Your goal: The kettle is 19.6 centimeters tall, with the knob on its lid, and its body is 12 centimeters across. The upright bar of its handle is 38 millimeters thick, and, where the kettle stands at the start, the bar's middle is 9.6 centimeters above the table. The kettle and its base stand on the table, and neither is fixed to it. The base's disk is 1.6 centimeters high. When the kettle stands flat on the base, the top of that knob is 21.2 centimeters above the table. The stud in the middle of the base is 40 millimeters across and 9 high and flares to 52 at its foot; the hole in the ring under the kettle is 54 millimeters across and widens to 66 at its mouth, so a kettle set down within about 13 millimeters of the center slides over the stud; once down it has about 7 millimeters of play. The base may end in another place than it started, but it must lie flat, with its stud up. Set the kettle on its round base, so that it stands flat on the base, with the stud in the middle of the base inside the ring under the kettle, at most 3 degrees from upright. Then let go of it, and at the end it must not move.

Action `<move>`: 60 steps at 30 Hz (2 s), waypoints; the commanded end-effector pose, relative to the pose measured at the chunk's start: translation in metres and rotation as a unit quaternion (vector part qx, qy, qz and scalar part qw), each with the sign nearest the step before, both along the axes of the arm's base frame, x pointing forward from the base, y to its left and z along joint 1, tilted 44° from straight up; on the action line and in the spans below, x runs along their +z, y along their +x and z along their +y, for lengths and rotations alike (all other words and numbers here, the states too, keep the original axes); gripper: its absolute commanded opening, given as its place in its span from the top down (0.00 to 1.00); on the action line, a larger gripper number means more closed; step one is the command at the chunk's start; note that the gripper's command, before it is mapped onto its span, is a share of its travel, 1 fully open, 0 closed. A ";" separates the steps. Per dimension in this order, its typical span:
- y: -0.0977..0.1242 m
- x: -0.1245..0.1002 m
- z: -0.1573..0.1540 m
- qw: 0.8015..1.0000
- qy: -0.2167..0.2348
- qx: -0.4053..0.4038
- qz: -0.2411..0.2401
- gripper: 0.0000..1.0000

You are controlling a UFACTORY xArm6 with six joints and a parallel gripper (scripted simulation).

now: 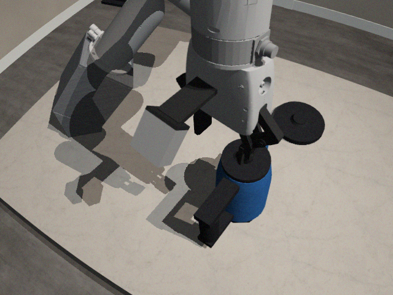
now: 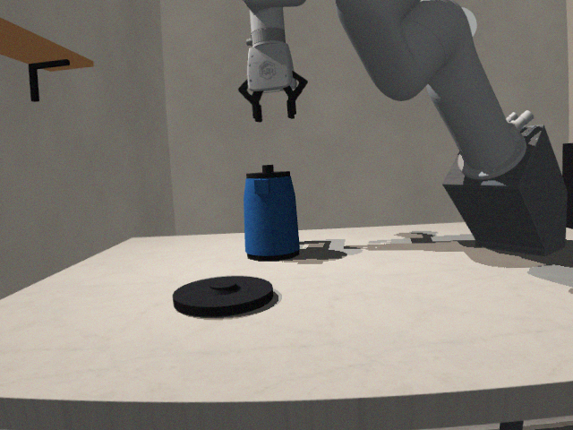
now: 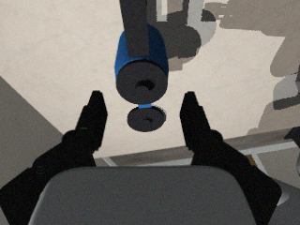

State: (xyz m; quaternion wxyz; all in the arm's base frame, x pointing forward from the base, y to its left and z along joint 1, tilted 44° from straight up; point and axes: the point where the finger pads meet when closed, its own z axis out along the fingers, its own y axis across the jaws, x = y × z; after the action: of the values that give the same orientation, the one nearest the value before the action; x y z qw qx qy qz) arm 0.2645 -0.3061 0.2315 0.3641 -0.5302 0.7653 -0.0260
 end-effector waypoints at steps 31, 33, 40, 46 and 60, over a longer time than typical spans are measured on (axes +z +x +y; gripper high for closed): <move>0.005 0.003 -0.005 0.999 -0.022 0.032 -0.028 0.19; 0.005 0.003 -0.005 0.999 -0.023 0.032 -0.028 0.19; 0.005 0.003 -0.005 0.999 -0.023 0.032 -0.028 0.19; 0.005 0.003 -0.005 0.999 -0.023 0.032 -0.028 0.19; 0.005 0.003 -0.005 0.999 -0.023 0.032 -0.028 0.19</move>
State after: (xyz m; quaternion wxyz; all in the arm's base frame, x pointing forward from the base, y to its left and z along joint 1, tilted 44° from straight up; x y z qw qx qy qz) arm 0.2693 -0.3097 0.2338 0.3745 -0.5619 0.7362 -0.0447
